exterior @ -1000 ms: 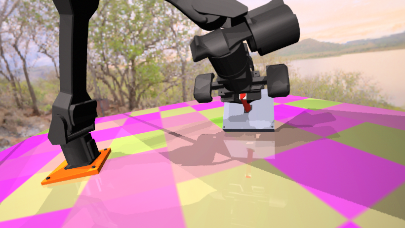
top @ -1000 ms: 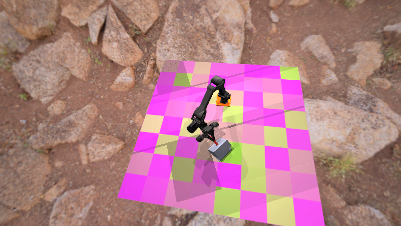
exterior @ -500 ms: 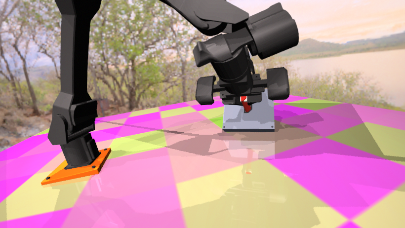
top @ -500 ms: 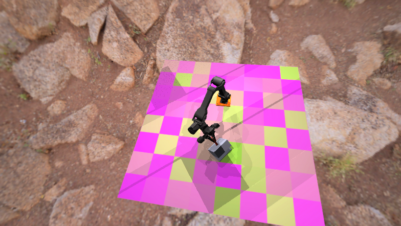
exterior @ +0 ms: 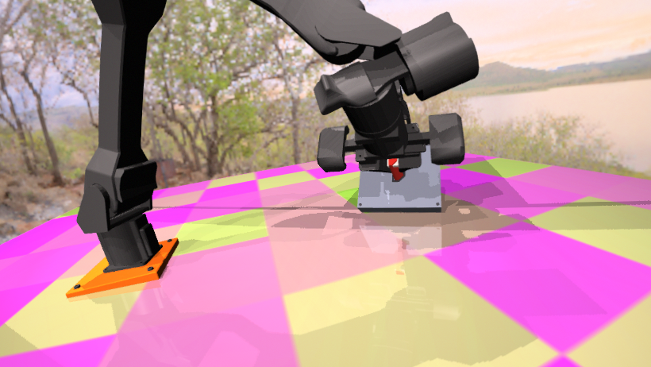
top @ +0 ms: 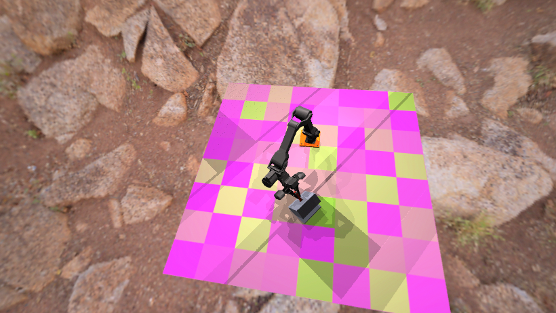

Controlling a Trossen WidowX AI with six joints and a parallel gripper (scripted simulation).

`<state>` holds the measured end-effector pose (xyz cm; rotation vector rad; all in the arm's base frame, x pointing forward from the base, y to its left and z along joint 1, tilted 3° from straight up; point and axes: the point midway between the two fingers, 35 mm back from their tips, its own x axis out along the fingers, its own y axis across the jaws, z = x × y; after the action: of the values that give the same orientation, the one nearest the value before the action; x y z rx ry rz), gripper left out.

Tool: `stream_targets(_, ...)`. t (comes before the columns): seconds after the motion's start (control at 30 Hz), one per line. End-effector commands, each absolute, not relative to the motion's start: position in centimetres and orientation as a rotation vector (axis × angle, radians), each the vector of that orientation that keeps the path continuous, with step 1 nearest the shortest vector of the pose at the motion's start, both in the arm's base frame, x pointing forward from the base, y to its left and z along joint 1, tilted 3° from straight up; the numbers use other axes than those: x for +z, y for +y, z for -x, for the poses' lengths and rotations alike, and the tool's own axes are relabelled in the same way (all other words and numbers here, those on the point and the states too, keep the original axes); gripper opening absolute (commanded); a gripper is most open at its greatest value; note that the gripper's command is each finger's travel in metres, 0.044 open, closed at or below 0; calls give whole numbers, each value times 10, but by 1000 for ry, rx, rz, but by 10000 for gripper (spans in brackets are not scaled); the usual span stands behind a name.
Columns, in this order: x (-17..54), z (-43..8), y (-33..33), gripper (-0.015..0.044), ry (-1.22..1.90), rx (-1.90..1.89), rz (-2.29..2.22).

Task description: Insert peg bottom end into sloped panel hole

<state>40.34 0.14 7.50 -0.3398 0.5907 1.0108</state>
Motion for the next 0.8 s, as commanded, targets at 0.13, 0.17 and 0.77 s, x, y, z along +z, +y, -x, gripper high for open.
stream_targets(0.13,74,-404,2,0,591,1011,340)
stream_targets(0.17,74,-404,2,0,591,1011,340)
stream_targets(0.77,74,-404,2,315,591,1011,340)
